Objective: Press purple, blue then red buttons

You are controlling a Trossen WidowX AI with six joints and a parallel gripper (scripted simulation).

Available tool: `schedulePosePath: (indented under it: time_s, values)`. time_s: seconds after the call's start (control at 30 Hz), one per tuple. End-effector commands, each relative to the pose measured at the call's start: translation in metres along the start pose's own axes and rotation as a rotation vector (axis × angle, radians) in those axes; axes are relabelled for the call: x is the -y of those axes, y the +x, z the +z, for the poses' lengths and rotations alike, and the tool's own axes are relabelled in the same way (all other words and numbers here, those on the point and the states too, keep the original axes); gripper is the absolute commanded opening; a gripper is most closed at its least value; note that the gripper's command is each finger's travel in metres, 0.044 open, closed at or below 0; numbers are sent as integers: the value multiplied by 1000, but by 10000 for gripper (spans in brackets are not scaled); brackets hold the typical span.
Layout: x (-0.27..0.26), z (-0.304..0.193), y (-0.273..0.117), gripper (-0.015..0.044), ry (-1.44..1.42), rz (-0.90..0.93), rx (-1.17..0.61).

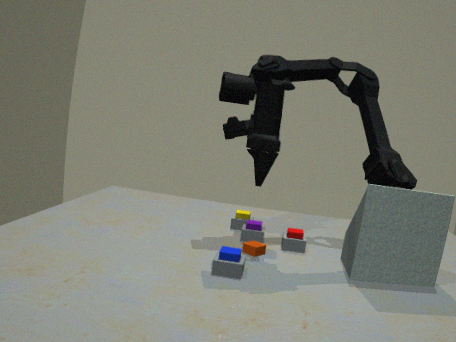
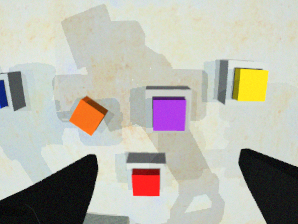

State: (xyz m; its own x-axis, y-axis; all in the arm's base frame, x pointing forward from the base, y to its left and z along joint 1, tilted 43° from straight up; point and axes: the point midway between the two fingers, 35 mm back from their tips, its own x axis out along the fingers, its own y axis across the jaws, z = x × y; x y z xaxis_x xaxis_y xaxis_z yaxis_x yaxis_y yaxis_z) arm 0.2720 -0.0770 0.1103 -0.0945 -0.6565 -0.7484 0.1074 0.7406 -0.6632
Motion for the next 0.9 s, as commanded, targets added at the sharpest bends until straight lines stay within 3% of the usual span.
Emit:
schedulePosePath:
  time_s: [0.0, 0.2, 0.47, 0.87]
  values:
    - [6, -2, -4, 400, 24, -19, -3]
    - [8, -2, 55, 242, 24, -21, -3]
    - [8, -2, 58, 32, 24, -22, -3]
    - [8, -2, 62, 20, 24, -22, -3]
